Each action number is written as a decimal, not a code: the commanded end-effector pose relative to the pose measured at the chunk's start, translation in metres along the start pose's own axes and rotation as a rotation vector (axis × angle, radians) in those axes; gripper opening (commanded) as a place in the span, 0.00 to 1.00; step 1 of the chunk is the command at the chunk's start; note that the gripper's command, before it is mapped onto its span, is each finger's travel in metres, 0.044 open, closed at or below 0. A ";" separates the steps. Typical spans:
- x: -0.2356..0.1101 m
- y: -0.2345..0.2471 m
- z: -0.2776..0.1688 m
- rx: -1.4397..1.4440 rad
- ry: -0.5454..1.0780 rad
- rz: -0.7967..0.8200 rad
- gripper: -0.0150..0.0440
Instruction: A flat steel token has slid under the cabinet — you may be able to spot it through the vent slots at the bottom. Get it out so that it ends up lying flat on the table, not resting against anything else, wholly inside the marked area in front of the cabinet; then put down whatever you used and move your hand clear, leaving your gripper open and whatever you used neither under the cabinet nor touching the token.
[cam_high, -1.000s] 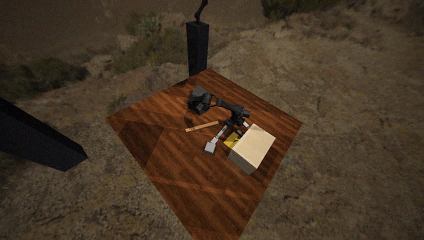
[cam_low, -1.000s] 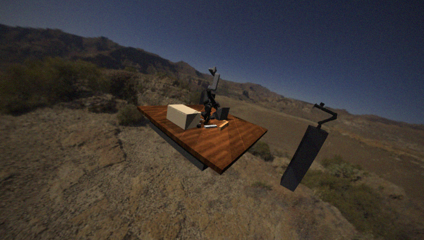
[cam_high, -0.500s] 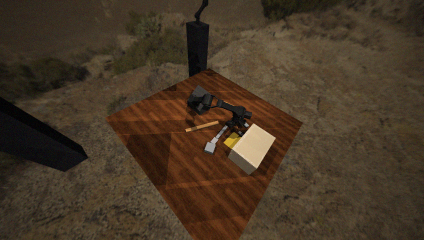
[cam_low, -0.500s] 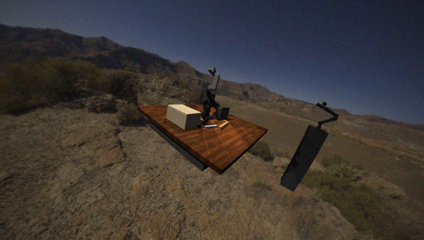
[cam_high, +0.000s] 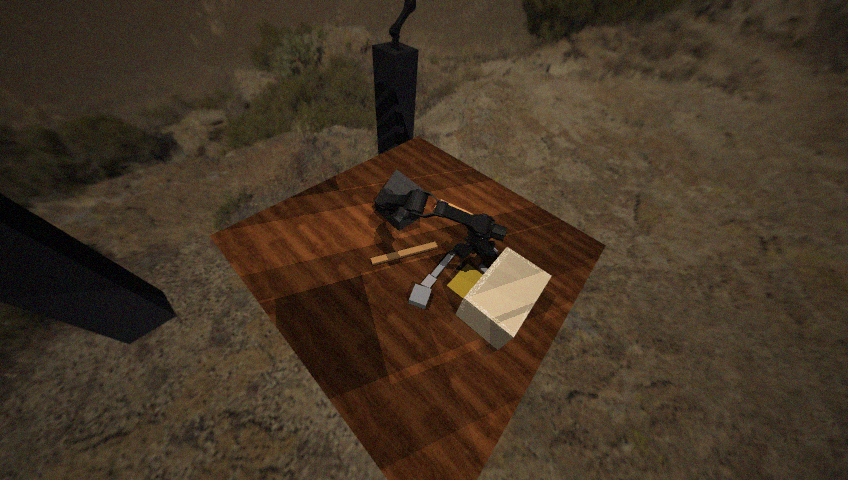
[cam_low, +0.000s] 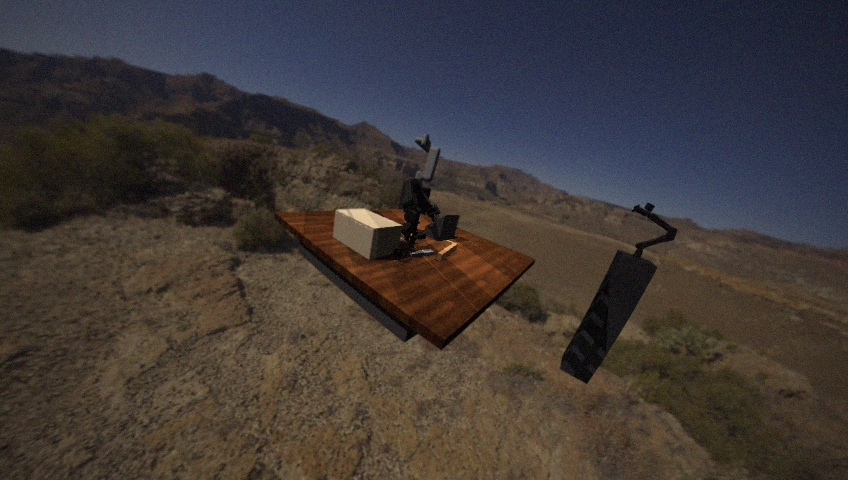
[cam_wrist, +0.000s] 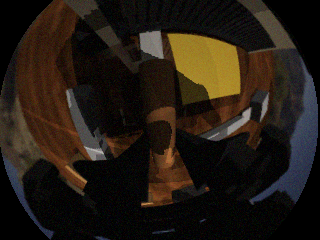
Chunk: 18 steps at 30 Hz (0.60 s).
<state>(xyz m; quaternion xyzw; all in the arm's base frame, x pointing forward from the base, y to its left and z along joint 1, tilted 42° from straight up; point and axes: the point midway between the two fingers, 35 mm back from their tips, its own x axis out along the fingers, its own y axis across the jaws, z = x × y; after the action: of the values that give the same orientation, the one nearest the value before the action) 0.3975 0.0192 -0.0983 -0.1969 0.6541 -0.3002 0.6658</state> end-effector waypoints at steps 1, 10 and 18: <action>0.000 0.000 0.006 0.001 -0.002 0.002 0.25; 0.000 0.000 0.014 0.001 -0.003 0.002 0.25; 0.001 -0.004 0.017 0.001 -0.003 0.002 0.25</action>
<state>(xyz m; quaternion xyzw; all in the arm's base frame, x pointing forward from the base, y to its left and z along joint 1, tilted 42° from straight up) 0.4107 0.0164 -0.0969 -0.1976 0.6539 -0.2998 0.6659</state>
